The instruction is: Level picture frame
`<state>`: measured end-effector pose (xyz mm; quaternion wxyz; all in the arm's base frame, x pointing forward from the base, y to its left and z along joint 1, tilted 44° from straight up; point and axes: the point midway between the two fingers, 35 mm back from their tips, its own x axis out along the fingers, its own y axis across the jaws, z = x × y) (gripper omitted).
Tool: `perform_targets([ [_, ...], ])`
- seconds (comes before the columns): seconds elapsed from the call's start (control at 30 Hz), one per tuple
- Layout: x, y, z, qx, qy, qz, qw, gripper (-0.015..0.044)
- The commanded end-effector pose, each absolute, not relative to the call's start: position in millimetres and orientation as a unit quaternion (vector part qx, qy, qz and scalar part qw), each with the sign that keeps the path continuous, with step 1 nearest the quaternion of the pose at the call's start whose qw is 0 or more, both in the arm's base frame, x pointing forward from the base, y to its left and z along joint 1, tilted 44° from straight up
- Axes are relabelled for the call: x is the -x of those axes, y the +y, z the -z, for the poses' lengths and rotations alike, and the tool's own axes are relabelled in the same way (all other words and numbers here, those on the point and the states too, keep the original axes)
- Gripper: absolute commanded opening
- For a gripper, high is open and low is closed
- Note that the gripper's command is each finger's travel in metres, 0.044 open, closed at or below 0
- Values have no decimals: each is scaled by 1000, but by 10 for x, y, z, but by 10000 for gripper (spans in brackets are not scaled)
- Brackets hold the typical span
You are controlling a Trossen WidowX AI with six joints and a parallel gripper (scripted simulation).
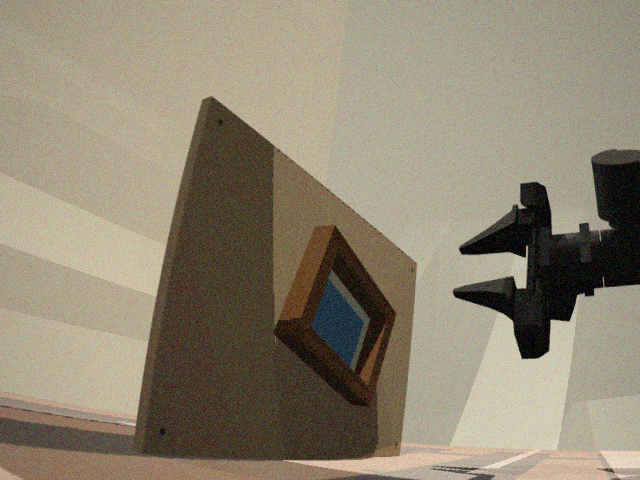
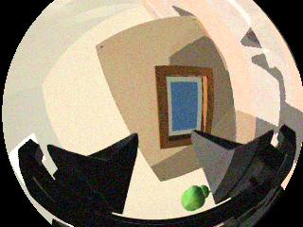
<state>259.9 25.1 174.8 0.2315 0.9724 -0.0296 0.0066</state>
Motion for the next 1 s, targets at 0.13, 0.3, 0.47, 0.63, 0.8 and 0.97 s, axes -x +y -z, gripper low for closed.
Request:
perform_targets([
  [0.13,-2576,315,-1708,-969,-36,-8,243,260],
  [0.3,-2591,323,-1717,-969,-36,-8,243,260],
  [0.47,-2591,323,-1717,-969,-36,-8,243,260],
  [0.63,-2641,325,-1738,-969,-36,-8,243,260],
  [0.8,-2885,327,-1800,-969,-36,-8,243,260],
  [0.97,-3217,299,-1788,-969,-36,-9,243,260],
])
